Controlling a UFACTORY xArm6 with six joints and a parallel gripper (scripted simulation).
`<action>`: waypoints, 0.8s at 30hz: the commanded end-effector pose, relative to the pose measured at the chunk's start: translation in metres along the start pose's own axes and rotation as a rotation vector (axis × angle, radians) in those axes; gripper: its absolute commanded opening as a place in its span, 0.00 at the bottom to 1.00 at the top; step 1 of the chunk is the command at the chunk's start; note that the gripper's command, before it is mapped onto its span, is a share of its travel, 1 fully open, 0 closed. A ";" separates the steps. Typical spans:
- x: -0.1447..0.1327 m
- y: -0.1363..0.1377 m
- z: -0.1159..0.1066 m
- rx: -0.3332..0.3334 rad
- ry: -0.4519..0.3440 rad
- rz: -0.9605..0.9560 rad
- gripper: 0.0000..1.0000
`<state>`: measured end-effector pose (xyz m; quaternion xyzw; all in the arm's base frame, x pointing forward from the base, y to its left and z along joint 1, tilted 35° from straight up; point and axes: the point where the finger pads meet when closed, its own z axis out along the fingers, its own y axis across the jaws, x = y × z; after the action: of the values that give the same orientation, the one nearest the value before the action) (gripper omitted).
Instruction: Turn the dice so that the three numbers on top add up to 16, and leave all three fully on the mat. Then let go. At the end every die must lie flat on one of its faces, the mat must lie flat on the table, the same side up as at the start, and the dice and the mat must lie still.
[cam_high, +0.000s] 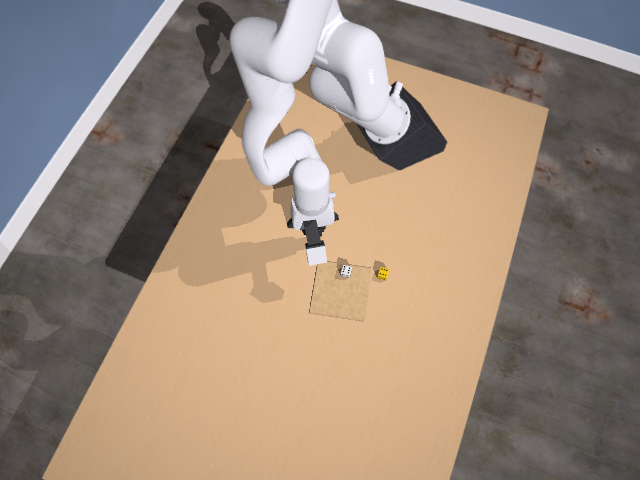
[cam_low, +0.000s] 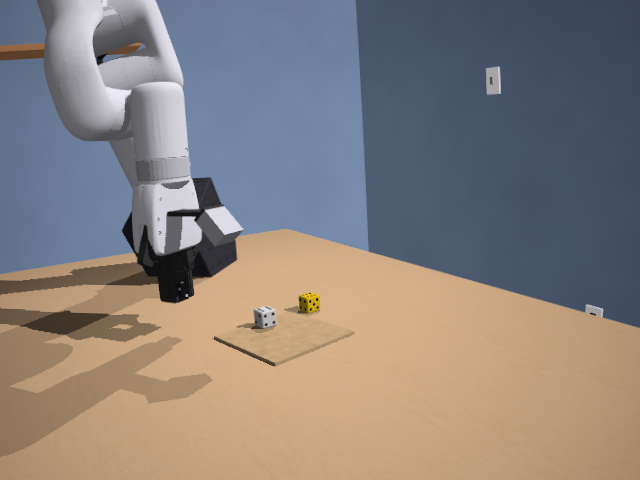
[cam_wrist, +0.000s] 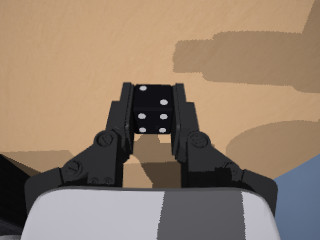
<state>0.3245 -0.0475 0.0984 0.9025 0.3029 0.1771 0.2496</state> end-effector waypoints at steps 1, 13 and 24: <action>0.000 0.001 -0.016 0.011 -0.015 -0.003 0.21; 0.001 0.001 -0.043 0.011 -0.015 -0.003 0.21; 0.001 0.001 -0.049 0.011 -0.015 -0.003 0.21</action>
<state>0.3024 -0.0315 0.1375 0.9050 0.3034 0.1670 0.2471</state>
